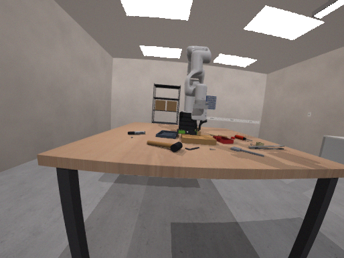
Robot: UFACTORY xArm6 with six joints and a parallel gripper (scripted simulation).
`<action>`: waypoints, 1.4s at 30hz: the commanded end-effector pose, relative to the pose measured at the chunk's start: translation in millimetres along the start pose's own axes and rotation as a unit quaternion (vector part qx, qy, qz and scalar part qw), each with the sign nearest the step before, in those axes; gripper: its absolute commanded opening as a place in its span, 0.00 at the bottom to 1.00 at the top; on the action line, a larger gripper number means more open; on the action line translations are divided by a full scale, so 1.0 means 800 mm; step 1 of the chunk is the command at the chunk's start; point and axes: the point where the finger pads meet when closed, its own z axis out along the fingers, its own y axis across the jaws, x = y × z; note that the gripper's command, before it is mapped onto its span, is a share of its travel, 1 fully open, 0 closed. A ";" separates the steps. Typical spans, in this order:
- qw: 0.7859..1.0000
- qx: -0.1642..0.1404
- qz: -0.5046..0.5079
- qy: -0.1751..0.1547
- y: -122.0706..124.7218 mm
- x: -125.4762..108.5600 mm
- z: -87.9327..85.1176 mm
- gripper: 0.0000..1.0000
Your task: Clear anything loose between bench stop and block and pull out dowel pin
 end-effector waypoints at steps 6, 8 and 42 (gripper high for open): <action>0.998 -0.004 0.070 0.005 0.000 0.002 -0.001 0.00; 0.996 -0.004 0.084 0.005 0.000 0.002 -0.001 0.00; 0.967 -0.003 0.253 0.006 -0.001 0.002 -0.003 0.00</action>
